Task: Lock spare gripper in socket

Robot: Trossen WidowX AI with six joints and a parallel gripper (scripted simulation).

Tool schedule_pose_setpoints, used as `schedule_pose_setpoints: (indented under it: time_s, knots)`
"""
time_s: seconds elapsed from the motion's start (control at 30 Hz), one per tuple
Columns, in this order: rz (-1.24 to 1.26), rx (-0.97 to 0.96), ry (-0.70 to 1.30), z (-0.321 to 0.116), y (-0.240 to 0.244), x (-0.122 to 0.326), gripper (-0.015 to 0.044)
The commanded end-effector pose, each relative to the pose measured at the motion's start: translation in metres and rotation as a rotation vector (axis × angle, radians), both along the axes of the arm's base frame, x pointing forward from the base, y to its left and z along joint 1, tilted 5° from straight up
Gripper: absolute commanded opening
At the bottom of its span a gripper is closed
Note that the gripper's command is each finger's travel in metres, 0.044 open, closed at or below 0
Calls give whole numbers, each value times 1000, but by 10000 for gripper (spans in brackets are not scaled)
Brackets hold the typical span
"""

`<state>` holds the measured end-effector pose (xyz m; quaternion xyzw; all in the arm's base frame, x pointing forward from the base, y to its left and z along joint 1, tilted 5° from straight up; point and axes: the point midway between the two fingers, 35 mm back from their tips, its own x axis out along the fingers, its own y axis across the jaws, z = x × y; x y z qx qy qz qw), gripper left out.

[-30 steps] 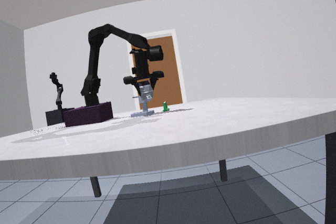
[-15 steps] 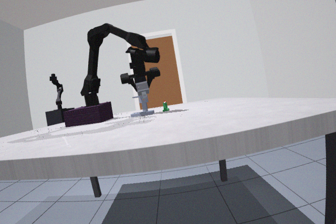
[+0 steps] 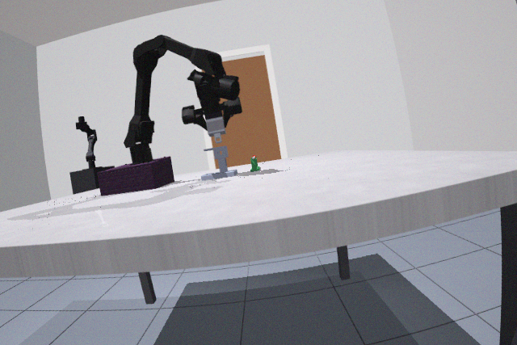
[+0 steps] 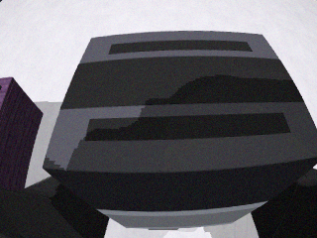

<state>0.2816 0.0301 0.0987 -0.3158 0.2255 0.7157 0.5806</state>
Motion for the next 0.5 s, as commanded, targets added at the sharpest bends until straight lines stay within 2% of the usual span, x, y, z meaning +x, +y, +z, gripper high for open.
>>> schedule_pose_setpoints:
  time_s: [0.0,0.2,0.47]
  knots:
    - [-46,71,26,10,4,-1,0]
    - [-106,161,60,23,9,-1,0]
    - [-107,163,59,20,10,-1,0]
